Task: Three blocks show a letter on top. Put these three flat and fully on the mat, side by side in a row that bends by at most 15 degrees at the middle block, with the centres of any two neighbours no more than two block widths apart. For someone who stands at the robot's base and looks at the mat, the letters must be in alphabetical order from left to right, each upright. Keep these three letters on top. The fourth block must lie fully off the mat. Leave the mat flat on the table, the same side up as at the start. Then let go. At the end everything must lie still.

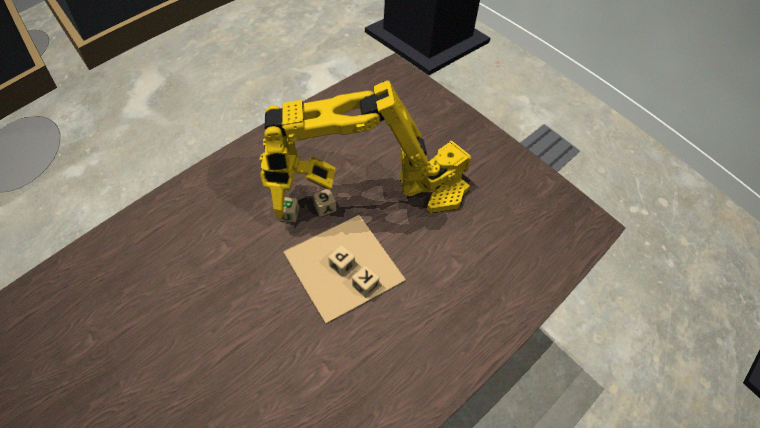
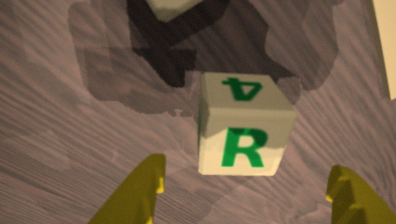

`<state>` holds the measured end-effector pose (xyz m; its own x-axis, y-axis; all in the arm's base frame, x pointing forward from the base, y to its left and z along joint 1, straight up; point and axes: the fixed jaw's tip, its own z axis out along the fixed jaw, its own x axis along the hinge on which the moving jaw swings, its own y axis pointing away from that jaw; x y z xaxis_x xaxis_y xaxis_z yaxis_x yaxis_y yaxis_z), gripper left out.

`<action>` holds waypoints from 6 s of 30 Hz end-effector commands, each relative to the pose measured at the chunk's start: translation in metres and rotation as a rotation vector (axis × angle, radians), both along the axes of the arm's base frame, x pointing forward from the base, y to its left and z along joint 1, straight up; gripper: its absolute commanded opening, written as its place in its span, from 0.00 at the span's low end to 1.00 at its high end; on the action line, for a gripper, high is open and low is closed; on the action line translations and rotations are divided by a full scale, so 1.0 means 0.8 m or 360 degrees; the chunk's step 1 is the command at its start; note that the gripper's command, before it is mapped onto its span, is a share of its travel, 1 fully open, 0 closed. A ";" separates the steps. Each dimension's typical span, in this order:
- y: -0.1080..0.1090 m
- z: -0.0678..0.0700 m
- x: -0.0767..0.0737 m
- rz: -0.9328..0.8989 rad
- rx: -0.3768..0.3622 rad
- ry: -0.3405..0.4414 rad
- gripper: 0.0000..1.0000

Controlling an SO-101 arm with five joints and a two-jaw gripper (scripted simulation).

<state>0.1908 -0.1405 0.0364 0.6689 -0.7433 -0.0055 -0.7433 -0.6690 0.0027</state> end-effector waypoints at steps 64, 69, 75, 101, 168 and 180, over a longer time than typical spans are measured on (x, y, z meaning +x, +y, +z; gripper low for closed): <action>-0.005 0.003 0.017 0.0001 -0.0106 -0.0164 0.26; -0.003 0.003 0.019 0.0001 -0.0105 -0.0165 0.22; -0.002 0.003 0.020 0.0001 -0.0104 -0.0166 0.19; 0.000 0.003 0.022 0.0001 -0.0103 -0.0166 0.03; 0.024 0.064 0.024 -0.0106 -0.0095 -0.0194 0.00; 0.062 0.063 0.037 -0.0260 -0.0062 -0.0206 0.00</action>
<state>0.2071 -0.0977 0.0617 0.5593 -0.8289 -0.0098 -0.8289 -0.5594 0.0079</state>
